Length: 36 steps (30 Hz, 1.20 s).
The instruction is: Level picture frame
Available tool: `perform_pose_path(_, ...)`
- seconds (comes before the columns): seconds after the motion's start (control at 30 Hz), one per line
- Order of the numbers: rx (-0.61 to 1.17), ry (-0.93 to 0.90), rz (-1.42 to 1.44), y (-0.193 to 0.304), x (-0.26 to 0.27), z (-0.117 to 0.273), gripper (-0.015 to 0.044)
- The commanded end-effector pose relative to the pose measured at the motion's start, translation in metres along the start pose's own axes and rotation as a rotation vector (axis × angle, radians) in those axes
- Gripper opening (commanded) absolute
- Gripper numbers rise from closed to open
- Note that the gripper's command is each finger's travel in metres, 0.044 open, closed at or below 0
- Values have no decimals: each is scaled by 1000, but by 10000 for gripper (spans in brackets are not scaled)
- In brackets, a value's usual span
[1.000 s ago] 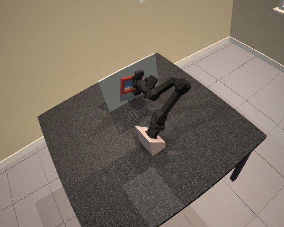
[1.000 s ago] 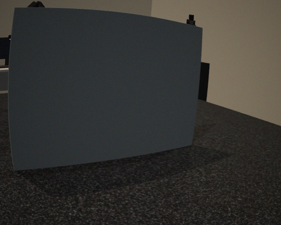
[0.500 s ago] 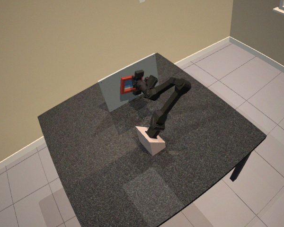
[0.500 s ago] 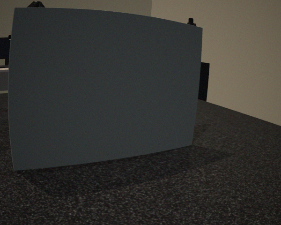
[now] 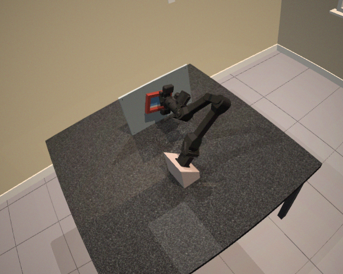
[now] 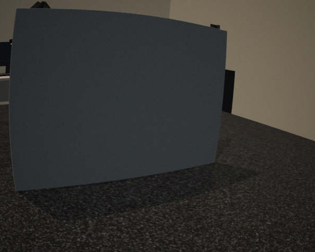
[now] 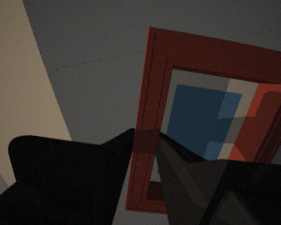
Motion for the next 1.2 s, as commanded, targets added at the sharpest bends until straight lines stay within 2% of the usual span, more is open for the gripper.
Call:
perform_pose_path(0.0,4,-10,4,2,2,0,0)
perform_pose_path(1.17,4,-10,4,8,0,0,0)
Point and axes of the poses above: the point midway between the two fingers, 35 mm back from their tips, its own z axis back along the fingers, its own x axis across the jaws, y = z × x, the point moved 9 cm from there along z, back along the fingers, and after that the axes turned 1 degree about -z, right-handed, at the moved point
